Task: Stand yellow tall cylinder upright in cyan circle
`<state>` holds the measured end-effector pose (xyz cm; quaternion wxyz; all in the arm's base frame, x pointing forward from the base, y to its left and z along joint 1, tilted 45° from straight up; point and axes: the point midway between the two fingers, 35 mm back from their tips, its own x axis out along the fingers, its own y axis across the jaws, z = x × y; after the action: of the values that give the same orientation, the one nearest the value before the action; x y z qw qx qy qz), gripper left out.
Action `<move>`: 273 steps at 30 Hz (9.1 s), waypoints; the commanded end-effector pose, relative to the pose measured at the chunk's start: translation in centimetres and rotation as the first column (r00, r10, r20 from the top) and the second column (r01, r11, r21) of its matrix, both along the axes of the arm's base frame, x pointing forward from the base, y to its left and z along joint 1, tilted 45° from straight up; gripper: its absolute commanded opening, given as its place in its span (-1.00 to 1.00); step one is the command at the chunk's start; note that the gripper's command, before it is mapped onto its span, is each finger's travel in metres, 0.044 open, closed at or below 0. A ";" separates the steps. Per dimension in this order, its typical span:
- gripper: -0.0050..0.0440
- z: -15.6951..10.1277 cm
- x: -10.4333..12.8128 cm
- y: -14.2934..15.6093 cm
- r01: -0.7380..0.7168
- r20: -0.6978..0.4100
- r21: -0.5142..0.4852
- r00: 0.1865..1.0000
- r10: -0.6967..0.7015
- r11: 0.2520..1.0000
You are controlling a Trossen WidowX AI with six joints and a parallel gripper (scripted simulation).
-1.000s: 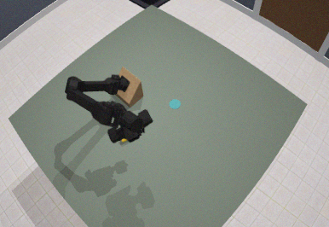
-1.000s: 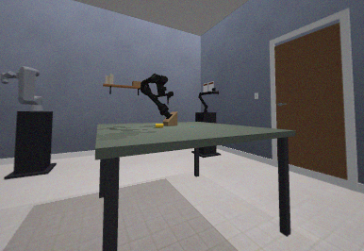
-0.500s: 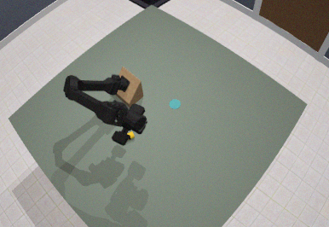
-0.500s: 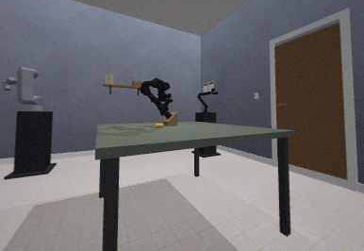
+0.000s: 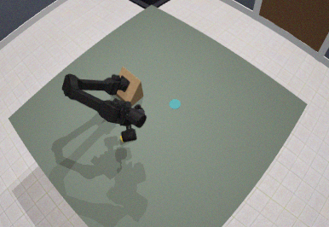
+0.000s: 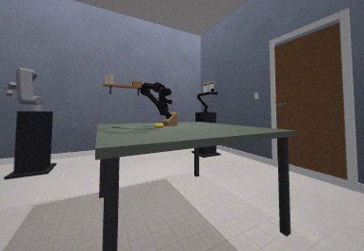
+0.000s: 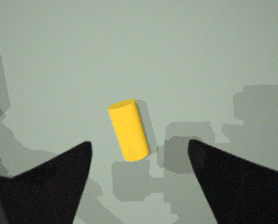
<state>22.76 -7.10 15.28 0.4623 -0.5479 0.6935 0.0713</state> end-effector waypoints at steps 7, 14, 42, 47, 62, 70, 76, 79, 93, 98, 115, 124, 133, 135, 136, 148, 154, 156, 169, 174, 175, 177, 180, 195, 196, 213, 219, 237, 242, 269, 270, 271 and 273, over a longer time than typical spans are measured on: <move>0.48 -0.8 -1.4 -0.6 -0.180 -0.185 0.000 0.967 0.177 0.984; 0.48 -1.7 -1.4 -1.6 -0.181 -0.185 -0.001 0.967 0.178 0.984; 0.48 -7.5 -1.3 -6.8 -0.181 -0.197 0.007 0.964 0.179 0.983; 0.48 -7.8 -1.3 -7.2 -0.181 -0.197 0.005 0.964 0.179 0.983; -0.02 -7.4 -1.1 -7.2 -0.181 -0.182 -0.003 0.967 0.177 0.984; -0.18 -7.4 -1.1 -7.2 -0.181 -0.182 -0.003 0.967 0.177 0.984; -0.34 -7.4 -1.1 -7.2 -0.181 -0.182 -0.003 0.967 0.177 0.984; -0.37 -7.5 -1.1 -7.2 -0.181 -0.185 0.000 0.966 0.178 0.983; -0.37 -5.2 -0.2 -4.6 -0.182 -0.172 0.014 0.968 0.182 0.983; -0.37 -4.1 -0.1 -3.3 -0.182 -0.172 0.018 0.968 0.182 0.983; -0.37 -0.6 -0.6 0.0 -0.181 -0.175 0.015 0.968 0.181 0.983; -0.37 1.0 -1.0 1.4 -0.181 -0.179 0.007 0.967 0.179 0.984; -0.37 0.9 -0.8 1.9 -0.185 -0.185 0.010 0.965 0.184 0.983; -0.37 0.7 -0.6 2.2 -0.189 -0.185 0.013 0.965 0.188 0.982; -0.37 0.7 -0.6 2.2 -0.189 -0.185 0.013 0.965 0.188 0.982; -0.37 -1.0 1.1 4.6 -0.221 -0.201 0.035 0.954 0.223 0.975; -0.37 -1.5 1.4 5.2 -0.228 -0.205 0.040 0.951 0.231 0.973; -0.37 -1.6 1.6 5.5 -0.229 -0.205 0.041 0.951 0.232 0.973; -0.37 -3.8 2.9 8.6 -0.231 -0.203 0.055 0.950 0.238 0.971; -0.37 -4.3 3.2 9.4 -0.232 -0.203 0.057 0.950 0.239 0.971; -0.37 -4.5 3.2 9.6 -0.232 -0.203 0.058 0.950 0.239 0.971; -0.37 -4.9 3.4 10.2 -0.232 -0.203 0.059 0.950 0.239 0.971; -0.37 -5.5 3.6 11.0 -0.231 -0.202 0.061 0.950 0.239 0.971; -0.37 -8.1 4.0 14.4 -0.214 -0.191 0.060 0.956 0.221 0.975; -0.37 -8.3 4.0 14.7 -0.212 -0.190 0.060 0.957 0.220 0.975; -0.37 -11.7 3.7 18.4 -0.190 -0.177 0.050 0.964 0.196 0.980; -0.37 -13.0 3.4 19.9 -0.181 -0.171 0.044 0.968 0.186 0.983; -0.37 -16.7 2.0 23.2 -0.157 -0.154 0.022 0.975 0.159 0.987; -0.37 -17.1 1.8 23.5 -0.154 -0.152 0.019 0.976 0.155 0.988; -0.37 -18.1 1.3 22.6 -0.107 -0.166 0.139 0.977 0.130 0.984; -0.37 -18.1 1.3 22.6 -0.105 -0.166 0.147 0.978 0.129 0.984; -0.37 -18.2 1.3 22.6 -0.102 -0.167 0.155 0.978 0.128 0.983; -0.37 -18.2 1.3 22.6 -0.102 -0.167 0.155 0.978 0.128 0.983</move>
<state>23.77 15.18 -3.43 0.4162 -0.5522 0.6977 0.1872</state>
